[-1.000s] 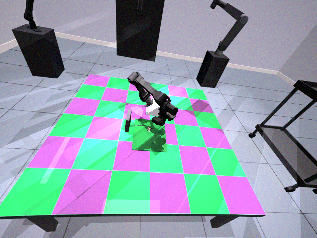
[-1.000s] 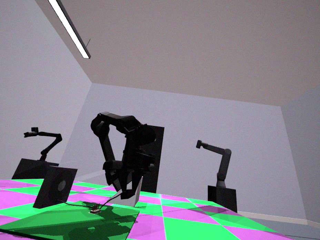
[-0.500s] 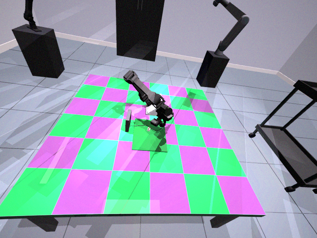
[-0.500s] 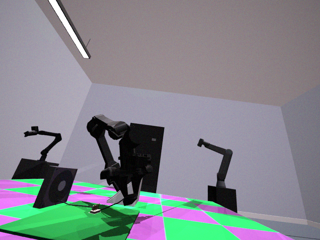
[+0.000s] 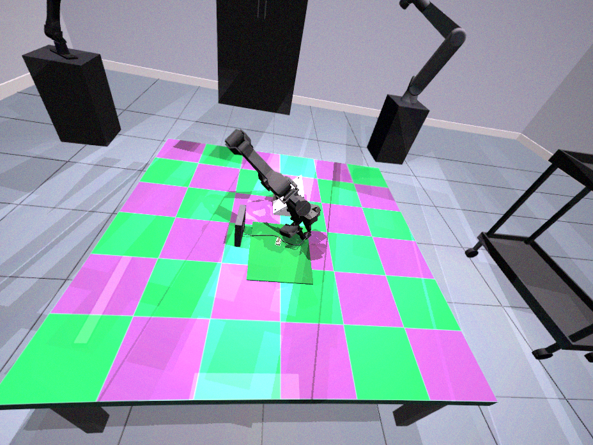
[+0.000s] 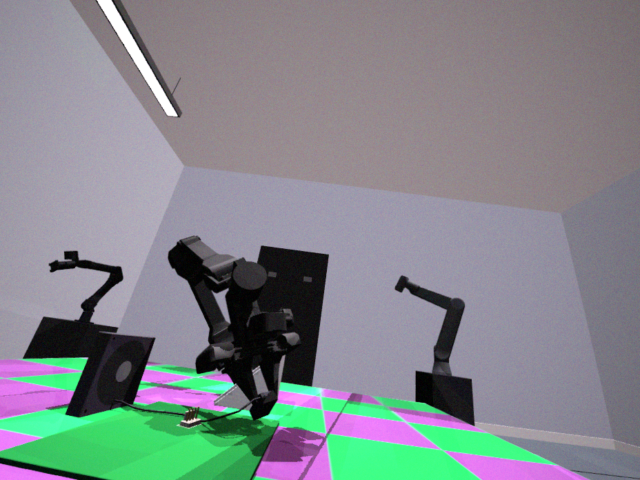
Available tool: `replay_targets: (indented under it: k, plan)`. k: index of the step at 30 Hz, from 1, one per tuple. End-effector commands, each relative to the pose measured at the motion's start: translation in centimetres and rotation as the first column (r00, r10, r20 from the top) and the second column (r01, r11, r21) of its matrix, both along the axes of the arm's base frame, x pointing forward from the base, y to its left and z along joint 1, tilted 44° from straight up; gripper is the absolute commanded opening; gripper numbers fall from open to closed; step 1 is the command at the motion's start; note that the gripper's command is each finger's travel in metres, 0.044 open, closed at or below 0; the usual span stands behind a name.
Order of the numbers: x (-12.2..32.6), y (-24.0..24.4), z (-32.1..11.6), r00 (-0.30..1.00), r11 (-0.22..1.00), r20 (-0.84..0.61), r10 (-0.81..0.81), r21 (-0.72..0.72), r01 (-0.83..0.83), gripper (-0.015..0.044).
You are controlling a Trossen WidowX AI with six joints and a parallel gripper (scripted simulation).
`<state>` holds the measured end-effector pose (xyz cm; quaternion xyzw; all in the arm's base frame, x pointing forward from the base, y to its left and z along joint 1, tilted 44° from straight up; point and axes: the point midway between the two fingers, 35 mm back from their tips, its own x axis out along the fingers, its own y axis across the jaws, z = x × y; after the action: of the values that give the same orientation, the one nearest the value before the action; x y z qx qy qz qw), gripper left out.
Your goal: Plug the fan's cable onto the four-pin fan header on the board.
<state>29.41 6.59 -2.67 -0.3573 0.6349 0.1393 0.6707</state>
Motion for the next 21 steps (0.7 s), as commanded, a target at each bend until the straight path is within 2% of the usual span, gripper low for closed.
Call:
replay_targets:
  k: [1, 21]
  plan:
    - [-0.34, -0.29, -0.2, 0.999, 0.999, 0.025, 0.021, 0.042, -0.022, 0.0]
    - [-0.55, -0.82, 0.17, 0.967, 0.968, 0.226, 0.121, 0.189, -0.165, 0.0]
